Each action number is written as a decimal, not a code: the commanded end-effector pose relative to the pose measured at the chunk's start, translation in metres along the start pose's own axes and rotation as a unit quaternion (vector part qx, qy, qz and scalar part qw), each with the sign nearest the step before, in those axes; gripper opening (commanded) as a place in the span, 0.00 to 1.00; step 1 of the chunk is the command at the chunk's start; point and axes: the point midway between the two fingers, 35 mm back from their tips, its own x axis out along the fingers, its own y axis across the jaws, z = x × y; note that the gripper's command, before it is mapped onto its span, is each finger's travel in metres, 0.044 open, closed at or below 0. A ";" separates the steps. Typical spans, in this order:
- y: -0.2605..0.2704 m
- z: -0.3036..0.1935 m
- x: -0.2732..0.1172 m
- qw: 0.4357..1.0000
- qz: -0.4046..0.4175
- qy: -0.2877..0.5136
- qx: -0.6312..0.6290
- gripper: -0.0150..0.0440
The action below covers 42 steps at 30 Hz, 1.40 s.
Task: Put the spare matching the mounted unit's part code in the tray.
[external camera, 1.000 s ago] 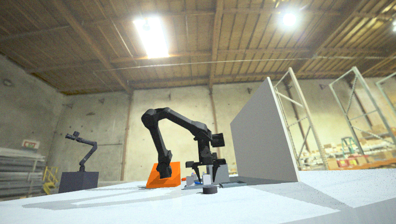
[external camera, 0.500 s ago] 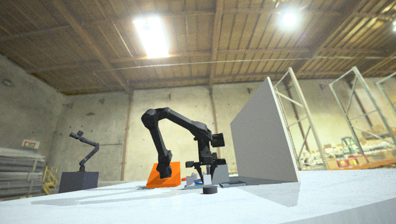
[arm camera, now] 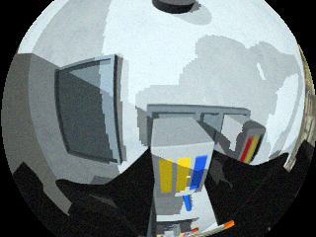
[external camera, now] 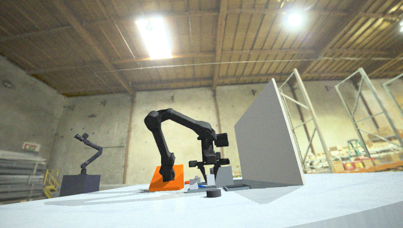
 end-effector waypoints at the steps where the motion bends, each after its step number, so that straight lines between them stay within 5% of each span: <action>1: 0.003 0.000 -0.021 1.000 0.004 0.002 0.002 0.25; 25: -0.002 -0.005 -0.115 1.000 0.025 0.002 -0.007 0.25; 42: 0.050 0.010 -0.122 1.000 0.022 0.005 0.000 0.25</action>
